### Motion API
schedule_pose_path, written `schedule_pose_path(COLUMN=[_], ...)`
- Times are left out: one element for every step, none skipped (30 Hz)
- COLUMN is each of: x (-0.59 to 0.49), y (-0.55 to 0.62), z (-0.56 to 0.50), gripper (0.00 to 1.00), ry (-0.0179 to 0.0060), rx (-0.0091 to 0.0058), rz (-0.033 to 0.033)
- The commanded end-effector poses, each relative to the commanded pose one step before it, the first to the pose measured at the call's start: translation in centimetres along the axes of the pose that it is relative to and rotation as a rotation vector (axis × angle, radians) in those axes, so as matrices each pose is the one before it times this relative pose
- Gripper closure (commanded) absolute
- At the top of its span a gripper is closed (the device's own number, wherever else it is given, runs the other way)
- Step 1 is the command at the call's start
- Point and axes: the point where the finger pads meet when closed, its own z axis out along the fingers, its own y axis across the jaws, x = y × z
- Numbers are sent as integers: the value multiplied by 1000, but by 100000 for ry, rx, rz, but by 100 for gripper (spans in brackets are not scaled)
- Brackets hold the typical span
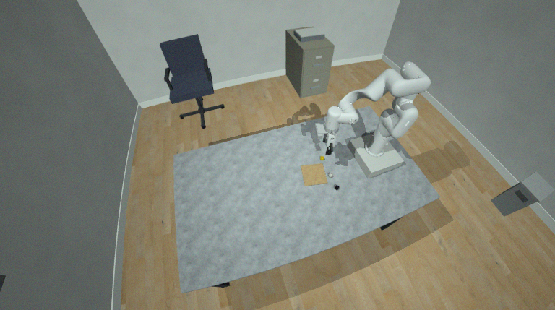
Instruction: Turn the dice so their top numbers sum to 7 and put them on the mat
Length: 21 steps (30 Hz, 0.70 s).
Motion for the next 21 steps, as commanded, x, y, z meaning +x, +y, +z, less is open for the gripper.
schedule_pose_path(x=[594,10,0,0,0,0,0,0,0,0,0,0,0,0,0,0,0,0,0,0,1], y=[1648,27,0,0,0,0,0,0,0,0,0,0,0,0,0,0,0,0,0,0,0], z=[-24,1,0,0,0,0,0,0,0,0,0,0,0,0,0,0,0,0,1,3,5], gripper=[0,0,0,0,0,0,0,0,0,0,0,0,0,0,0,0,0,0,0,0,0], ry=[17,-4,0,0,0,0,0,0,0,0,0,0,0,0,0,0,0,0,0,0,0], rx=[232,3,0,0,0,0,0,0,0,0,0,0,0,0,0,0,0,0,0,0,0], rz=[13029,222,0,0,0,0,0,0,0,0,0,0,0,0,0,0,0,9,61,162,305])
